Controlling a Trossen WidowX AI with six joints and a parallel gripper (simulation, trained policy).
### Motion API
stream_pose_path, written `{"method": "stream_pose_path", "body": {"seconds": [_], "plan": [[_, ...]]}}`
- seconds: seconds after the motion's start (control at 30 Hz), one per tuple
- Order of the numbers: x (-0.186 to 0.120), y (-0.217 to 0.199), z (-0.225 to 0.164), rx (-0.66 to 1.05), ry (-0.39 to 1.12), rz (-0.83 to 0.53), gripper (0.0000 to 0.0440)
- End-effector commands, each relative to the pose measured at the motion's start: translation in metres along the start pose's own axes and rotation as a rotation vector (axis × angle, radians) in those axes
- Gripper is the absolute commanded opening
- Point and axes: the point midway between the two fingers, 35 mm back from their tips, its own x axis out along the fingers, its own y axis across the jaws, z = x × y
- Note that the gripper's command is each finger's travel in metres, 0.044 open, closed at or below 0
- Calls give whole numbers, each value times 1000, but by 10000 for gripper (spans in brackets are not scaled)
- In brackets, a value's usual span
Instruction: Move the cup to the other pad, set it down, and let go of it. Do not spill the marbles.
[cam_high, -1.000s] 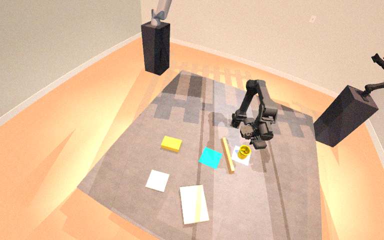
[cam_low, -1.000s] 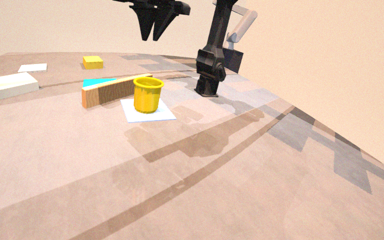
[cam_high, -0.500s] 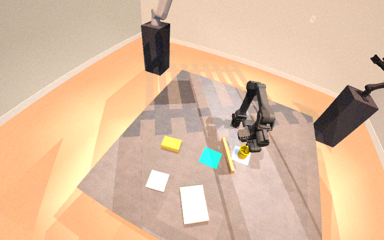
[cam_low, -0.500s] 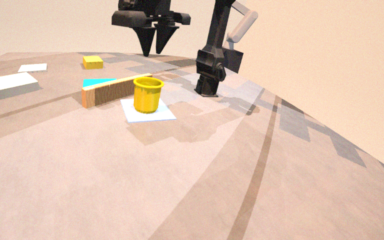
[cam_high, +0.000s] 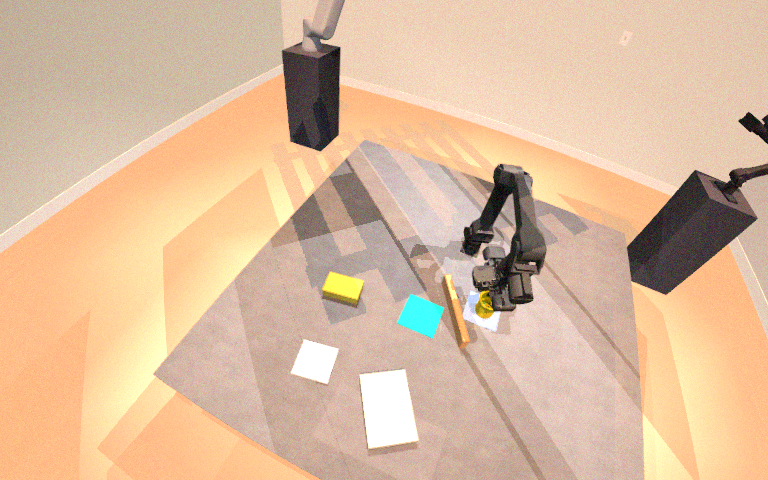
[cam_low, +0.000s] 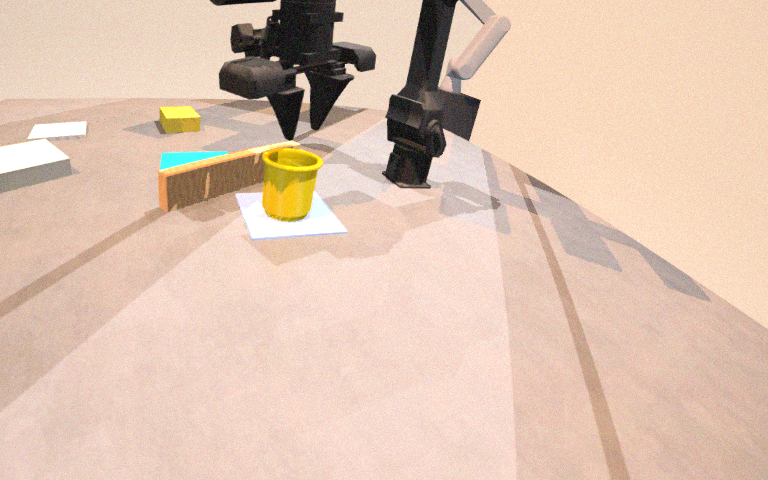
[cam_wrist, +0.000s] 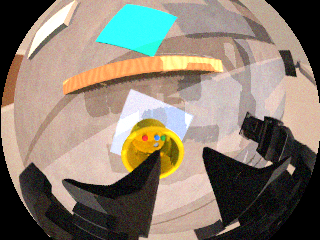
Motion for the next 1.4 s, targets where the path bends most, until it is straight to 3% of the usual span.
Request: {"method": "stream_pose_path", "body": {"seconds": [0.0, 0.63, 0.93, 1.37], "plan": [[11, -1, -1, 2, -8, -22, 193], [66, 1, -6, -80, -21, -60, 188], [71, 4, -2, -115, -36, -27, 2], [51, 6, 3, -64, -26, 35, 0]]}}
